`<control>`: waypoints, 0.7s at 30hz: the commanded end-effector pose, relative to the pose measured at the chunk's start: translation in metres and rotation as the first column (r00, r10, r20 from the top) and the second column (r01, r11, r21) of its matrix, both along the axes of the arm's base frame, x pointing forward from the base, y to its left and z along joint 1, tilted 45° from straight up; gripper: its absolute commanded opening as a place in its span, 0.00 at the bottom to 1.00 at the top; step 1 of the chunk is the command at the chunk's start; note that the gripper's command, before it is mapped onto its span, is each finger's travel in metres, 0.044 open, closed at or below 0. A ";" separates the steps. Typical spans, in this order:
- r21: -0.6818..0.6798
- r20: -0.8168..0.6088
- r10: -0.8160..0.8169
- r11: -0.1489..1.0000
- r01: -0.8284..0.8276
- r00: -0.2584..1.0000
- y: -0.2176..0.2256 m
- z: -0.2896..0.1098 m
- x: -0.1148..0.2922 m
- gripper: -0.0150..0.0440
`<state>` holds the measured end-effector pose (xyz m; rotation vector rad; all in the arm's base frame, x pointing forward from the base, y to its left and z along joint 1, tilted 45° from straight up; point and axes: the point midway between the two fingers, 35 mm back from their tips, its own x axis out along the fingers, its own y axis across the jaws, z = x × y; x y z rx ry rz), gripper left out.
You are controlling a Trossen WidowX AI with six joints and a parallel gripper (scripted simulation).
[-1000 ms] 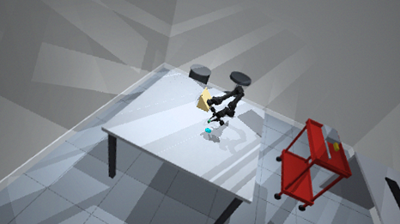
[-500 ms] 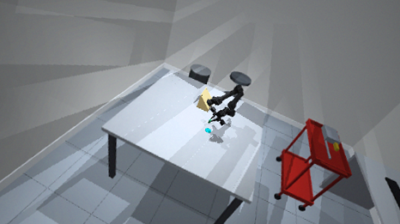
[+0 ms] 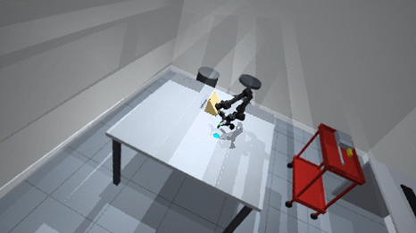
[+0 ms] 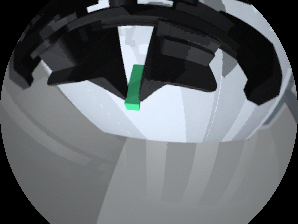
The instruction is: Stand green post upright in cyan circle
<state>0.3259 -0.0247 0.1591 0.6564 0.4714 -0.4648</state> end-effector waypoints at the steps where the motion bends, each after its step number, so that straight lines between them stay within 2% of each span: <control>1: 0.005 0.022 -0.015 1.000 0.014 1.000 0.001 0.000 -0.003 0.29; 21: 0.035 0.159 -0.089 0.996 0.085 0.983 0.001 0.008 -0.011 0.29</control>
